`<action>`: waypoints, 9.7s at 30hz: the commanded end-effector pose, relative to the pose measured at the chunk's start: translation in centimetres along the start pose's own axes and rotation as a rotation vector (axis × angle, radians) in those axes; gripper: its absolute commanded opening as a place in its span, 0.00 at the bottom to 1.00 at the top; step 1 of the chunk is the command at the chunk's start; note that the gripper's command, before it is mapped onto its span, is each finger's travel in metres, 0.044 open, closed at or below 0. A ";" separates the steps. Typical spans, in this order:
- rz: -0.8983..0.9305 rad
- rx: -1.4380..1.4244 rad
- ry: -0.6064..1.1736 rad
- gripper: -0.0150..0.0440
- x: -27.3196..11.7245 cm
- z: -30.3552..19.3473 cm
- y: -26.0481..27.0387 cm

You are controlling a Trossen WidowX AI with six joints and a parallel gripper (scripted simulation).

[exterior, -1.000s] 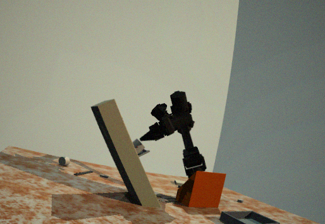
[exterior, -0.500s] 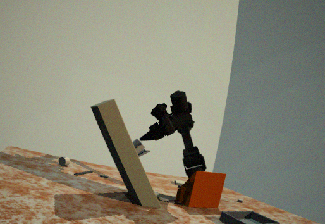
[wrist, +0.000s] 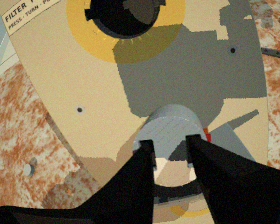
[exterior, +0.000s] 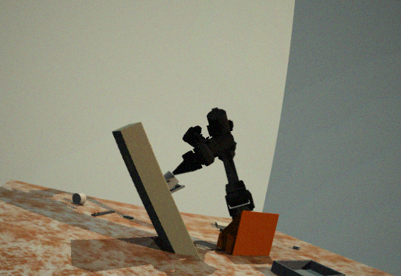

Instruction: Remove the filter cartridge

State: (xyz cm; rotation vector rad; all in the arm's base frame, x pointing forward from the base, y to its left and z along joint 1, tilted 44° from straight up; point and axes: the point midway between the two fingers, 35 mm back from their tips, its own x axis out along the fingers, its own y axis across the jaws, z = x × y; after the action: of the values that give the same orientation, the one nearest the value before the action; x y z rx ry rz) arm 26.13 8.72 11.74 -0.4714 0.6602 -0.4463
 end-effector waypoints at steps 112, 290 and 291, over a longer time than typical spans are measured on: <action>-0.044 -0.216 0.303 0.77 0.1 0.6 0.3; 1.111 -1.587 0.369 0.83 -12.4 -38.2 18.2; 1.111 -1.587 0.369 0.88 -12.4 -38.2 18.2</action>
State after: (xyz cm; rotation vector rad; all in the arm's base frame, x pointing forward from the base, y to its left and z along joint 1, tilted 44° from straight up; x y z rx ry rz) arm -3.70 19.34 -18.79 -1.3815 1.4427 1.2140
